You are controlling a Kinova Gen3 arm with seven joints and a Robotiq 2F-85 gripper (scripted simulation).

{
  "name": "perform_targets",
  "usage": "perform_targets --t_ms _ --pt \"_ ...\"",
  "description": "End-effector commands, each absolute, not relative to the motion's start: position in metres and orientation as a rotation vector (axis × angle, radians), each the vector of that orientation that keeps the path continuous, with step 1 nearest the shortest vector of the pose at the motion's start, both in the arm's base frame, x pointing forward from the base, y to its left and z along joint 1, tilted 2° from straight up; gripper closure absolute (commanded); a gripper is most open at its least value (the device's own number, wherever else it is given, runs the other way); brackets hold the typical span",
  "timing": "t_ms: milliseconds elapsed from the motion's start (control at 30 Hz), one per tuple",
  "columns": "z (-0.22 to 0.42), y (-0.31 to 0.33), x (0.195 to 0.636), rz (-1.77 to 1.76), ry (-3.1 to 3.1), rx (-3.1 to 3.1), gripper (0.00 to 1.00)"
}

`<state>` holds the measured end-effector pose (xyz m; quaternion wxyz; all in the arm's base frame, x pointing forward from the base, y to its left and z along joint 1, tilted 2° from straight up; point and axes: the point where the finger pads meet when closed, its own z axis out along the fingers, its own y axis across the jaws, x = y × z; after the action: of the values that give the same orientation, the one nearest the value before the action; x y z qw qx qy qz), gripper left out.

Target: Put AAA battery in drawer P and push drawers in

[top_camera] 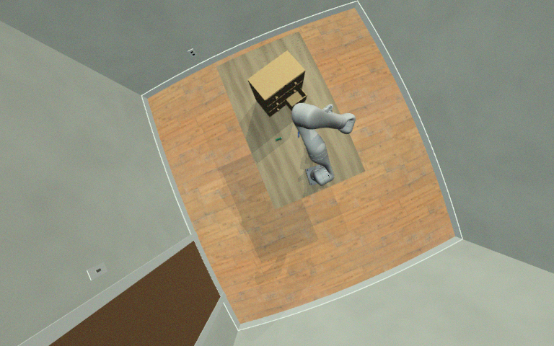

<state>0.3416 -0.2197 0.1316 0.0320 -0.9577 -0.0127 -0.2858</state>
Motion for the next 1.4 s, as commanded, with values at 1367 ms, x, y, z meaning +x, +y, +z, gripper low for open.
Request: perform_targets --t_ms 1367 --pt "0.185 -0.216 0.32 -0.087 -0.131 -3.096 0.67"
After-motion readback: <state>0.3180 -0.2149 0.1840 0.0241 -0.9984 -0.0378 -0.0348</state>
